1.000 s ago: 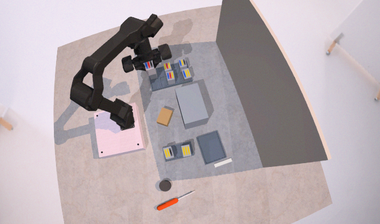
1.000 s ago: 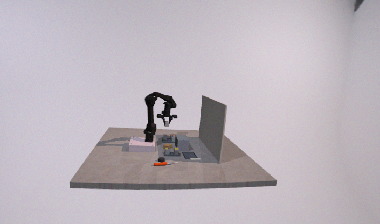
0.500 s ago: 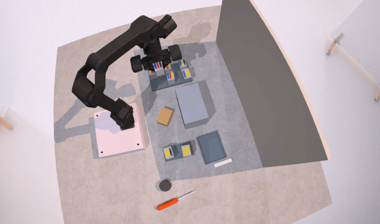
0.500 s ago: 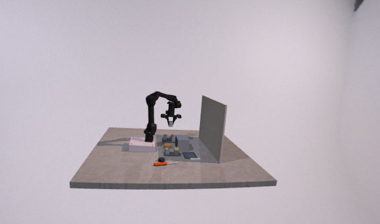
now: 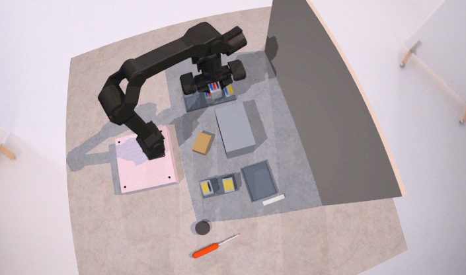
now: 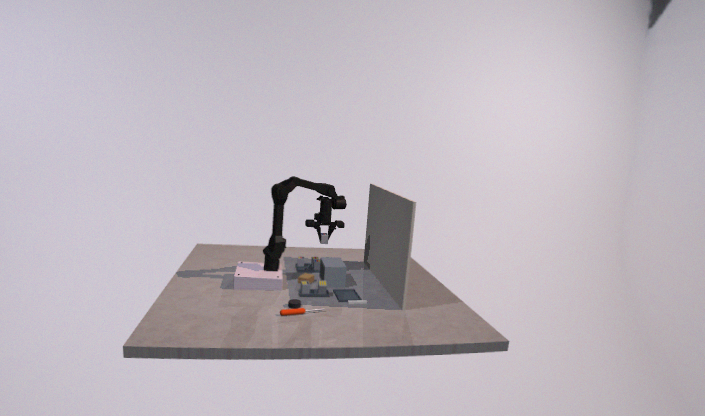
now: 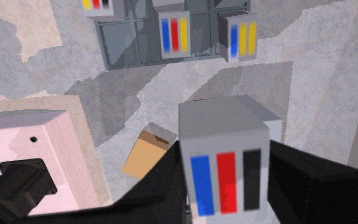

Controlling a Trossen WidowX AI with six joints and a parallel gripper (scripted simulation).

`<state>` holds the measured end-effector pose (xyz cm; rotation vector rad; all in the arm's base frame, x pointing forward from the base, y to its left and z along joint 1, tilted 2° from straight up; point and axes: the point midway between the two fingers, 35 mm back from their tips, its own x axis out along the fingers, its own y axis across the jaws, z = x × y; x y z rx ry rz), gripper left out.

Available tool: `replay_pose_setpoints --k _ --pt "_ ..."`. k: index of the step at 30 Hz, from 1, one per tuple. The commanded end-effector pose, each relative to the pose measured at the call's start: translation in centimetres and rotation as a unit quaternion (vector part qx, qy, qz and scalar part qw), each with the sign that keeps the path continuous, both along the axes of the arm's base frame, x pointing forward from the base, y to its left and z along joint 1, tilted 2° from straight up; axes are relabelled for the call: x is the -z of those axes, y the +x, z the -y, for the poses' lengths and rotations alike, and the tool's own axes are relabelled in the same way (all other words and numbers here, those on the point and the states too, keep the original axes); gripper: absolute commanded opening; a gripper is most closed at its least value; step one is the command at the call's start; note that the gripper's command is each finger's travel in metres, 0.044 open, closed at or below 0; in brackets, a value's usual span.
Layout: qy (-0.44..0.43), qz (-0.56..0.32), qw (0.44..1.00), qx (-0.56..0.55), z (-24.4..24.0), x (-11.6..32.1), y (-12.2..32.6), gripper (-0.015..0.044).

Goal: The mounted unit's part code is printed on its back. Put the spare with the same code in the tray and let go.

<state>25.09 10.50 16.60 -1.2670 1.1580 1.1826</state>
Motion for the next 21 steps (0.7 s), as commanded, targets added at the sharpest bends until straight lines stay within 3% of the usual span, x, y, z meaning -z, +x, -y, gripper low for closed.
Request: replay_pose_setpoints --k 1,21 --pt "0.002 0.002 1.0 -0.002 1.4 -0.4 1.5 0.0" --pt "0.0 0.008 1.0 0.002 10.8 -0.9 6.9 0.0"
